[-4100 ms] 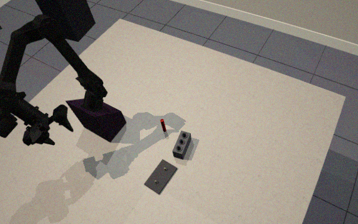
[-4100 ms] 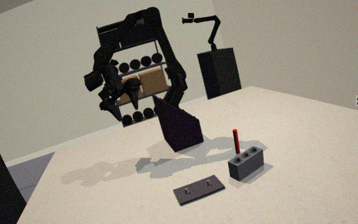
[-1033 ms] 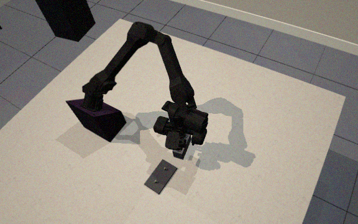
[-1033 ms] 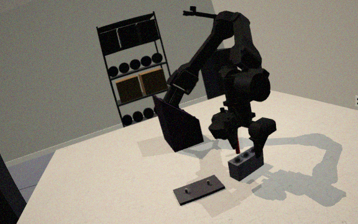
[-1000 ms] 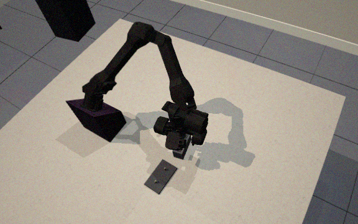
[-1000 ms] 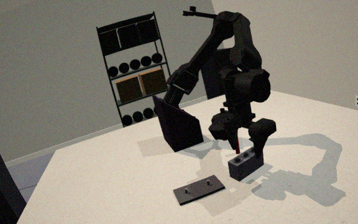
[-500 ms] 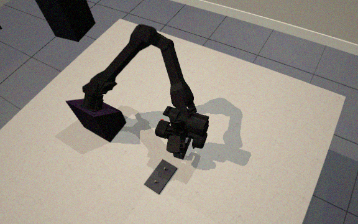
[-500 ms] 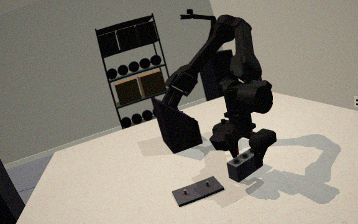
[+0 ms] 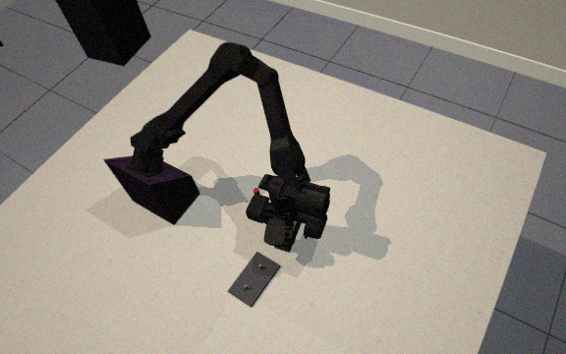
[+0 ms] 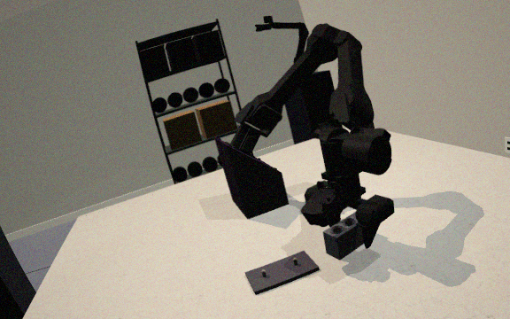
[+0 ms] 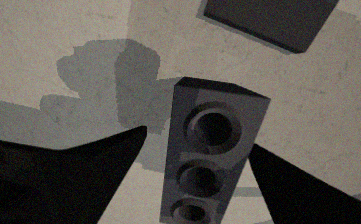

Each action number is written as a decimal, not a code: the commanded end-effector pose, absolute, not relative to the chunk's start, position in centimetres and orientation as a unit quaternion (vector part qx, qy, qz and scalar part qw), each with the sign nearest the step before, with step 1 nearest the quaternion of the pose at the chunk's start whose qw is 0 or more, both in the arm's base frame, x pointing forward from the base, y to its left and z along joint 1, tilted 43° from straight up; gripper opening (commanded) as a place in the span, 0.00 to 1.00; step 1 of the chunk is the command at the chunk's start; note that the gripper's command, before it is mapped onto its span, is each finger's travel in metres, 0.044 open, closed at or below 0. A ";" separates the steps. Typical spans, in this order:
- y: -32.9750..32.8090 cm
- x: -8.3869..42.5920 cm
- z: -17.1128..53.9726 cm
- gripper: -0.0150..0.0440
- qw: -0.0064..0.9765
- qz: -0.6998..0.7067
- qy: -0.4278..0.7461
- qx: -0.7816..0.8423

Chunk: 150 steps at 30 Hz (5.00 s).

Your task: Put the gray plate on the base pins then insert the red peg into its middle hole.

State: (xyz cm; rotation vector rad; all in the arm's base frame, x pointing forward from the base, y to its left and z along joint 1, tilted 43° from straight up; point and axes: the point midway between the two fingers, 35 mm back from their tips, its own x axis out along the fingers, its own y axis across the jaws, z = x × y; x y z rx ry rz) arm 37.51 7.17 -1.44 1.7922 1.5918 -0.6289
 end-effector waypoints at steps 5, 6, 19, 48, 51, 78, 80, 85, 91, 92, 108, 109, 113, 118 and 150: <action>7.3 37.4 -1.7 0.69 0.323 -0.244 0.607 0.684; 7.3 37.4 -1.7 0.64 0.323 -0.244 0.607 0.684; 7.3 37.4 -1.7 0.36 0.323 -0.244 0.607 0.684; 1.3 36.7 4.0 0.25 0.326 -0.248 0.606 0.682; 0.7 36.5 4.7 0.25 0.326 -0.247 0.606 0.682; -3.3 35.5 4.7 0.25 0.310 -0.261 0.600 0.690; -3.5 35.5 4.1 0.25 0.307 -0.263 0.599 0.691; -4.0 35.5 2.6 0.25 0.299 -0.270 0.596 0.694; -4.6 35.5 0.7 0.25 0.290 -0.278 0.592 0.698; -4.7 35.5 0.4 0.25 0.289 -0.279 0.592 0.699; -6.0 34.8 -4.5 0.25 0.264 -0.300 0.581 0.709; -6.0 34.7 -4.8 0.25 0.263 -0.301 0.581 0.709; -6.3 34.4 -6.1 0.25 0.257 -0.306 0.578 0.712; -6.6 34.1 -7.5 0.25 0.249 -0.312 0.575 0.714; -5.7 34.2 -8.8 0.25 0.248 -0.312 0.575 0.715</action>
